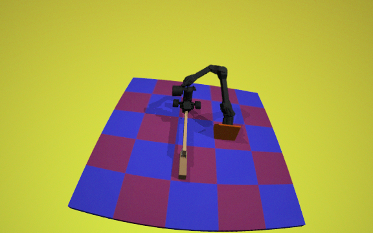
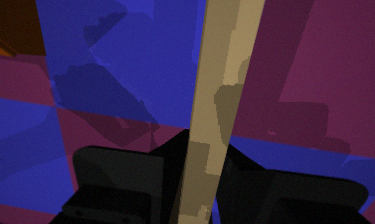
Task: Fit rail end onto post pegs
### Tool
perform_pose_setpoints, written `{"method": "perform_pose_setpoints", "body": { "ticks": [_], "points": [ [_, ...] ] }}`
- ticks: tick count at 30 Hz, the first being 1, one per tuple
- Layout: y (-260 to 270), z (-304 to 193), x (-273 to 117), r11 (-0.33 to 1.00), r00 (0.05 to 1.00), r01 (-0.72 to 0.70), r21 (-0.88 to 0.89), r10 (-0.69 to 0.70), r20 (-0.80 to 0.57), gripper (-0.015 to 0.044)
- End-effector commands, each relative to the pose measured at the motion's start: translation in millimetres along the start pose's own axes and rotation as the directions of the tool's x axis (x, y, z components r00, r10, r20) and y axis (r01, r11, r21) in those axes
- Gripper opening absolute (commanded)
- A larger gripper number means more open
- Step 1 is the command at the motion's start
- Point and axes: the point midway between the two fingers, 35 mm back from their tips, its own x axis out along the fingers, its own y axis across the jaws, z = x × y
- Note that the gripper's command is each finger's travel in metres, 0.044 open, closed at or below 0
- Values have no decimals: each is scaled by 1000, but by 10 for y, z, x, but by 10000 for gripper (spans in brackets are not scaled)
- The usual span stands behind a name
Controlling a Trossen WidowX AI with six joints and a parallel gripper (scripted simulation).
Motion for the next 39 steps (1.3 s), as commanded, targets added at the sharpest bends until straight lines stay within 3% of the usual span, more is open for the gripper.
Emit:
{"method": "perform_pose_setpoints", "body": {
  "ticks": [1, 17, 24, 29, 39],
  "points": [
    [0, 0, 0, 1000, 1000, 0, 0, 0, 0, 26],
    [0, 0, 0, 1000, 1000, 0, 0, 0, 0, 440],
    [-1, 18, -16, 1000, 1000, 1, 0, -1, 0, 440],
    [6, 306, -299, 1000, 1000, 10, 0, -10, 0, 440],
    [6, 306, -299, 1000, 1000, 10, 0, -10, 0, 440]
  ]
}}
